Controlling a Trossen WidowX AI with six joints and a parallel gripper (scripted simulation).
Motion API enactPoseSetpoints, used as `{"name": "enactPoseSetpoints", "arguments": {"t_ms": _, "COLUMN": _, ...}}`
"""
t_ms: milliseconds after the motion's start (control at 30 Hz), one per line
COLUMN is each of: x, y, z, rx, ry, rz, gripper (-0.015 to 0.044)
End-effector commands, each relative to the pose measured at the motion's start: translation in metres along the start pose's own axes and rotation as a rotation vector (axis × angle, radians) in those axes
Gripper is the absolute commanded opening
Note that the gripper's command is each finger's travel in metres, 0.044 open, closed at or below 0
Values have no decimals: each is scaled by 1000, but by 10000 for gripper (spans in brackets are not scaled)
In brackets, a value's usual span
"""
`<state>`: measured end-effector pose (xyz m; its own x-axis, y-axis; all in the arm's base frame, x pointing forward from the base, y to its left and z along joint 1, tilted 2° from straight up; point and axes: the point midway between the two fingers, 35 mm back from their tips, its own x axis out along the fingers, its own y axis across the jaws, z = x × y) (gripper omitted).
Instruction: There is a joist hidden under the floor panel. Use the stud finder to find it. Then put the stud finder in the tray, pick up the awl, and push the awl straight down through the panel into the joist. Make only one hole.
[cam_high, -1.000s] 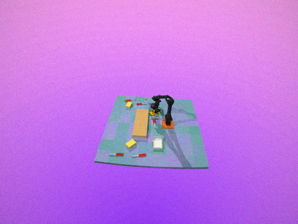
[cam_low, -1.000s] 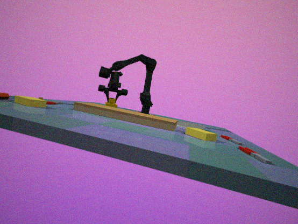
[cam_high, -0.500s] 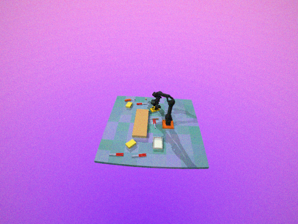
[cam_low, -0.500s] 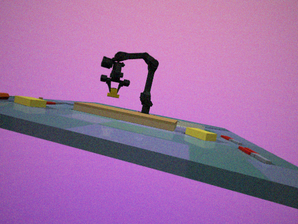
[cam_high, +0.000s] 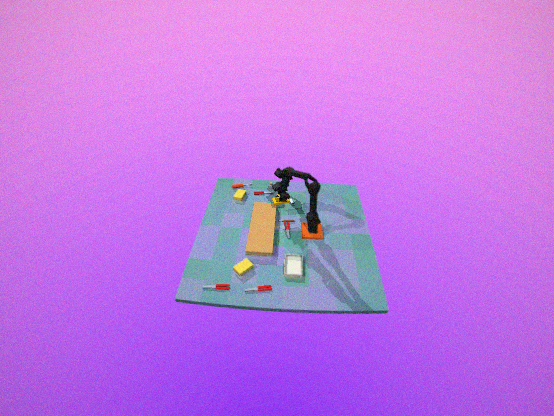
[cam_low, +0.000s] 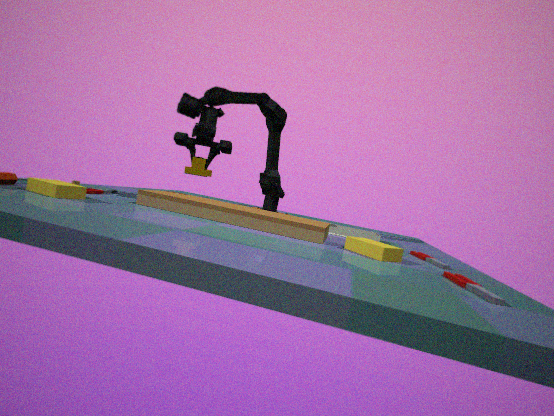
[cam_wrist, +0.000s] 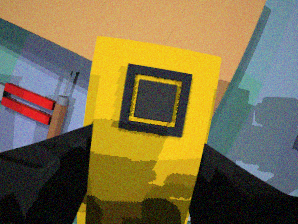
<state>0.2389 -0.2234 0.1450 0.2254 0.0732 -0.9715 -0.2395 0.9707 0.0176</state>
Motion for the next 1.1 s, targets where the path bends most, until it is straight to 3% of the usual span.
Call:
{"name": "enactPoseSetpoints", "arguments": {"t_ms": 0, "x": 0, "y": -12, "z": 22, "rx": 64, "ry": -4, "rz": -32, "gripper": 0}}
{"name": "enactPoseSetpoints", "arguments": {"t_ms": 533, "x": 16, "y": -34, "z": 105, "rx": 296, "ry": -36, "rz": -95, "gripper": 0}}
{"name": "enactPoseSetpoints", "arguments": {"t_ms": 1067, "x": 30, "y": -36, "z": 103, "rx": 299, "ry": -37, "rz": -96, "gripper": 0}}
